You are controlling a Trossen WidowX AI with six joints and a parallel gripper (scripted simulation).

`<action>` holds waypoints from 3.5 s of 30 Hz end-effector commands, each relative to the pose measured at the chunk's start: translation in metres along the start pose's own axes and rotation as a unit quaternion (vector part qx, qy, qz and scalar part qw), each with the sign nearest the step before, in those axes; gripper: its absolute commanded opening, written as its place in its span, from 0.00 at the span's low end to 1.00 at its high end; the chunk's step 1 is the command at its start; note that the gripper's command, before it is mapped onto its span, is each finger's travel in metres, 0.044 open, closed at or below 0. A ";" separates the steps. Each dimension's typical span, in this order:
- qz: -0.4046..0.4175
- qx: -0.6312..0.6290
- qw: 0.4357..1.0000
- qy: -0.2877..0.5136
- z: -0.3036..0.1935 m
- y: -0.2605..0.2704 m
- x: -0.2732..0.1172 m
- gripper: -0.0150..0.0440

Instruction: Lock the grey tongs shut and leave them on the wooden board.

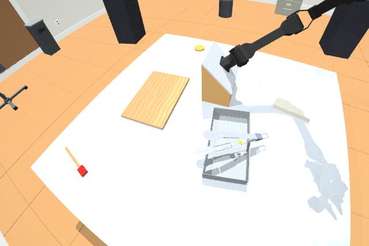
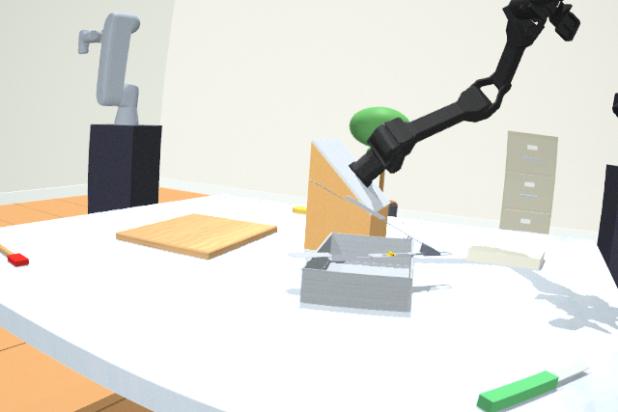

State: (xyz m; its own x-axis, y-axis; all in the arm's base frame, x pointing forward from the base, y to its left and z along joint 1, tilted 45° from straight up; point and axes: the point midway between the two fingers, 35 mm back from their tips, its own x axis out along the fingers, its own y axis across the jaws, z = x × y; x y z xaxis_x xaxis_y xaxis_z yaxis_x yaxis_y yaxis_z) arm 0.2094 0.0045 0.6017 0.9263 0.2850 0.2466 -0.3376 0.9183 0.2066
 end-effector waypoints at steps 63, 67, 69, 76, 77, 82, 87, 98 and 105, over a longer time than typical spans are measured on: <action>0.594 -0.421 0.613 0.306 -0.497 -0.098 0.054 0.00; 0.594 -0.421 0.613 0.306 -0.497 -0.098 0.054 0.00; 0.594 -0.421 0.613 0.306 -0.497 -0.098 0.054 0.00; 0.594 -0.421 0.613 0.307 -0.502 -0.095 0.055 0.00; 0.594 -0.421 0.613 0.307 -0.504 -0.095 0.055 0.00; 0.594 -0.421 0.613 0.307 -0.511 -0.091 0.057 0.00; 0.594 -0.421 0.613 0.307 -0.518 -0.087 0.058 0.00; 0.594 -0.421 0.613 0.306 -0.533 -0.079 0.060 0.00; 0.594 -0.421 0.614 0.306 -0.543 -0.073 0.061 0.00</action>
State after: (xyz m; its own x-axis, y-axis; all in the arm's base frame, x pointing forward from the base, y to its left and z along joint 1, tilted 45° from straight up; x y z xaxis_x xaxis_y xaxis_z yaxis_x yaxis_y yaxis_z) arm 0.3820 0.0988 0.0930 0.0919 0.7028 -0.7054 -0.8654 -0.2941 -0.4057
